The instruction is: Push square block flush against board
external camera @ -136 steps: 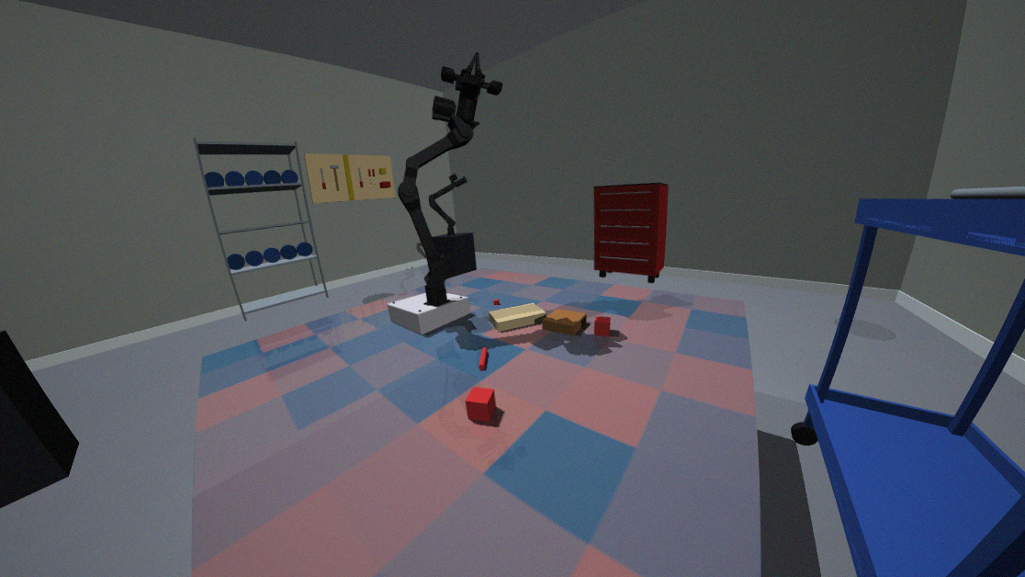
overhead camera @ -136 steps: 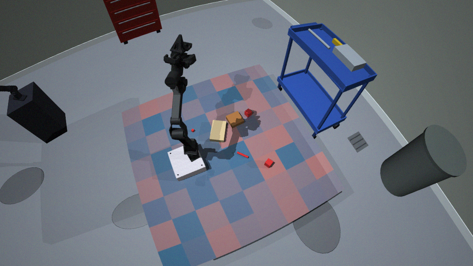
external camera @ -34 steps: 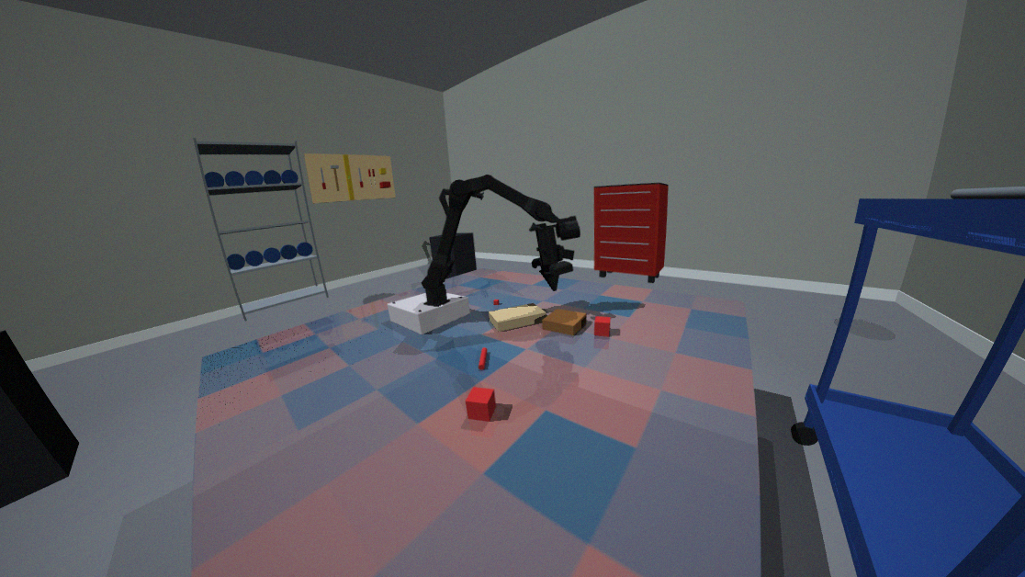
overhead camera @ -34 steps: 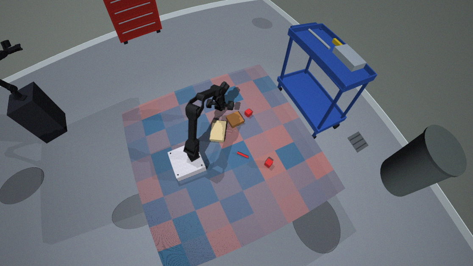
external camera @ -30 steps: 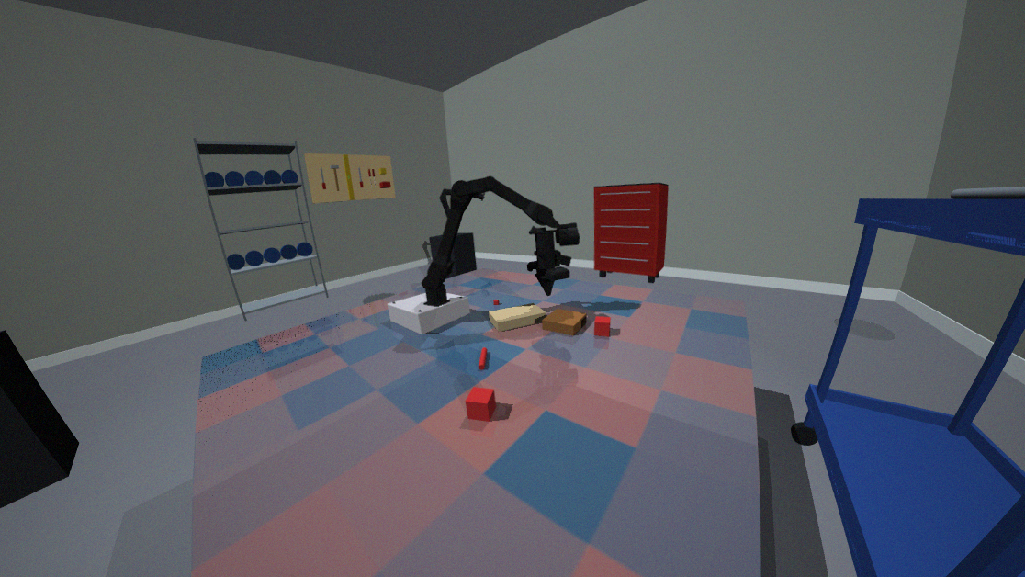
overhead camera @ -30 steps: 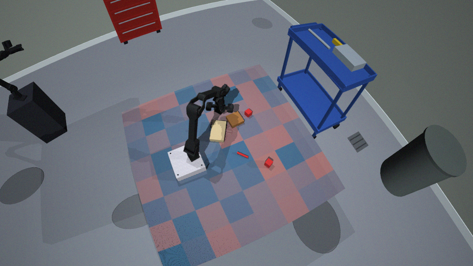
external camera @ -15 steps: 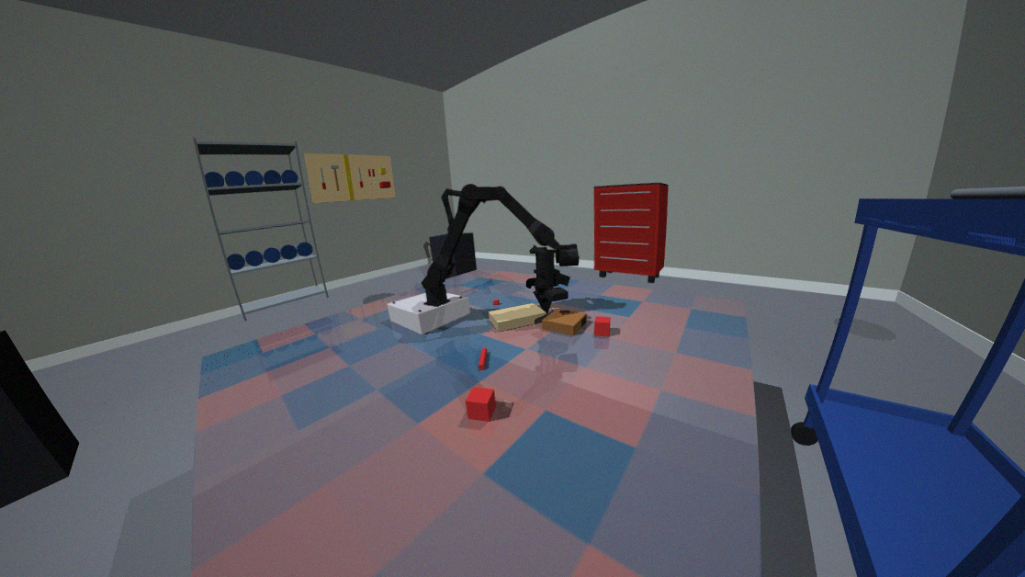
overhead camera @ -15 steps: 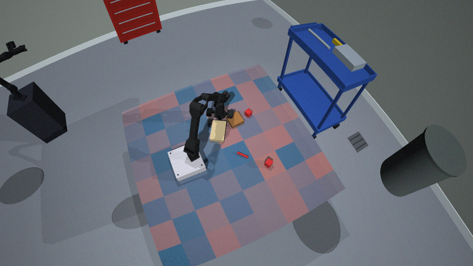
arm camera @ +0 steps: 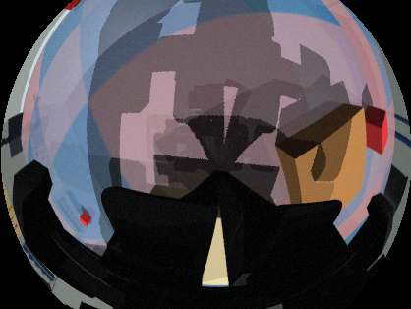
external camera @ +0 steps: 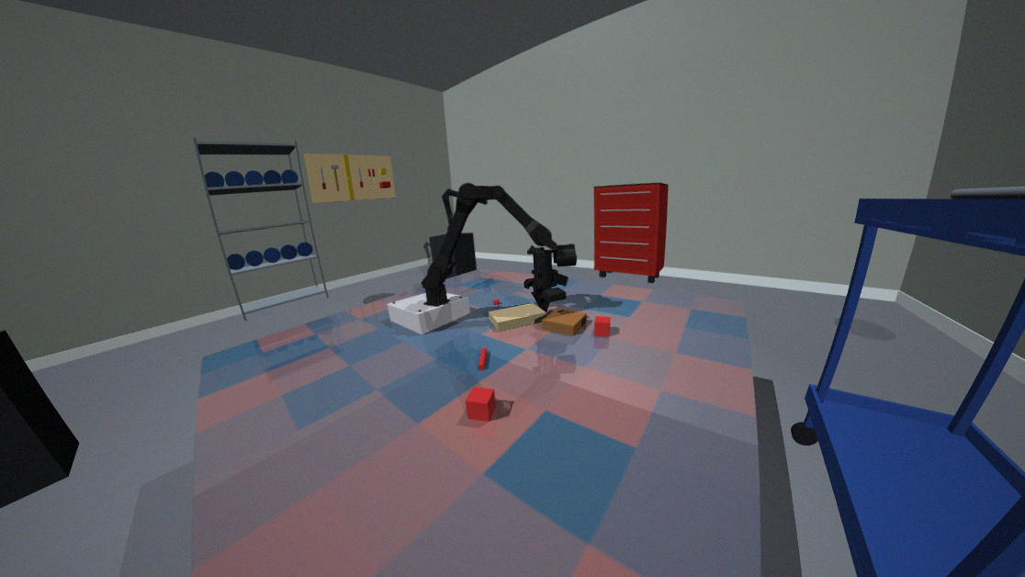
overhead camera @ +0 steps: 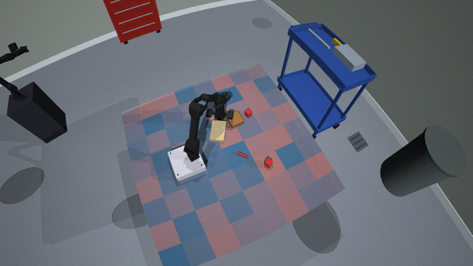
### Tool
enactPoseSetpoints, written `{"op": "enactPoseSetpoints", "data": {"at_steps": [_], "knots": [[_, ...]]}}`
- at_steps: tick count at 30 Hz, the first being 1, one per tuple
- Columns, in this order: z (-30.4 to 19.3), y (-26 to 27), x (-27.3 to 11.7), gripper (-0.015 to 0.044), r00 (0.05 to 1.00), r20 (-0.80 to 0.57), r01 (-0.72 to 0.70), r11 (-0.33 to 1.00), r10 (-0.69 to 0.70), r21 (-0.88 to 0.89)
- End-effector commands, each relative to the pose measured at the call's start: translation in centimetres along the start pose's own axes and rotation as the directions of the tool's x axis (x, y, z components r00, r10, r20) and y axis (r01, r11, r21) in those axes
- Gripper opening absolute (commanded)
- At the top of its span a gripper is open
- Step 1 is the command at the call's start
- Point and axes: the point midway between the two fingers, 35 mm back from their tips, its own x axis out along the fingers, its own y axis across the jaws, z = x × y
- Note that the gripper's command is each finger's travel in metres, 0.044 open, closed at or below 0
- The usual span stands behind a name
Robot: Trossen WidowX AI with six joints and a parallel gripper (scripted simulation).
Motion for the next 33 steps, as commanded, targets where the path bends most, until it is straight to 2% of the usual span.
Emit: {"op": "enactPoseSetpoints", "data": {"at_steps": [1, 33], "knots": [[-0.3, 0.0, -0.1, 0.0, 1.0, 0.006, -0.002, 1.0, 0.002, -0.003], [-3.3, 0.0, -0.1, 0.0, 1.0, 0.004, -0.002, 1.0, 0.002, -0.003]]}}
